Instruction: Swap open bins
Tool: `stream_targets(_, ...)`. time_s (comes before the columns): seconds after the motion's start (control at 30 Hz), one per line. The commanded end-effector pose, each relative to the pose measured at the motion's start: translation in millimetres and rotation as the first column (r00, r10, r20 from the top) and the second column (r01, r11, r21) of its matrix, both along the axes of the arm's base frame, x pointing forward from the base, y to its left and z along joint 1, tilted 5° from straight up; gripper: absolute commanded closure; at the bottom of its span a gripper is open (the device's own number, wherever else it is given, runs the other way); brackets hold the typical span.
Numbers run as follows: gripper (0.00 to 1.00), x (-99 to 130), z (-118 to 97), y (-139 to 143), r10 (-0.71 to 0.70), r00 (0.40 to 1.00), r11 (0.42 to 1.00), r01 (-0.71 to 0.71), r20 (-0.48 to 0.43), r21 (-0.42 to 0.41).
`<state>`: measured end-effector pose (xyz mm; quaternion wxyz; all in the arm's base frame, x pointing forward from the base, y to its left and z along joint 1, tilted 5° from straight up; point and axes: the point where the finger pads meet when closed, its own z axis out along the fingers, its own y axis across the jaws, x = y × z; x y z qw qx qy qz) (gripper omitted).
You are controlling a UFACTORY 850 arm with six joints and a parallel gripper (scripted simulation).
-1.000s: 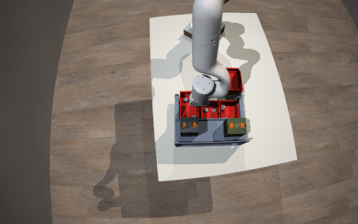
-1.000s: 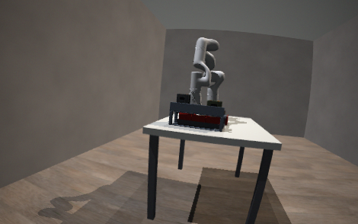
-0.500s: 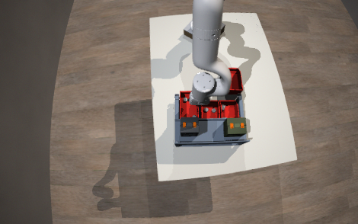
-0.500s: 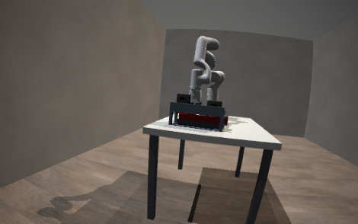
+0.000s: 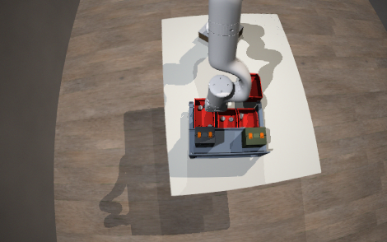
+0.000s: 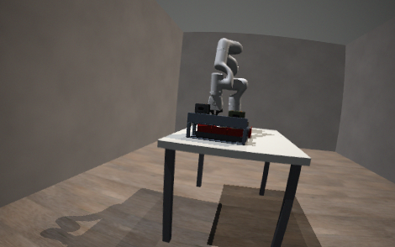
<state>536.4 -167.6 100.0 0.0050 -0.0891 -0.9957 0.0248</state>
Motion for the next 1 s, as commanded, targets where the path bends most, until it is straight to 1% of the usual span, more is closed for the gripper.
stream_targets(0.0, 0.9, 0.3, 10.3, 0.4, 0.0, 1.0, 1.0, 0.0, 0.002, 0.0)
stream_targets(0.6, 0.9, -0.9, 32.1, 1.7, 0.0, 1.0, 1.0, 0.0, 0.002, 0.0)
stream_targets(0.97, 0.9, -1.2, 38.1, 2.0, 0.0, 1.0, 1.0, 0.0, 0.002, 0.0)
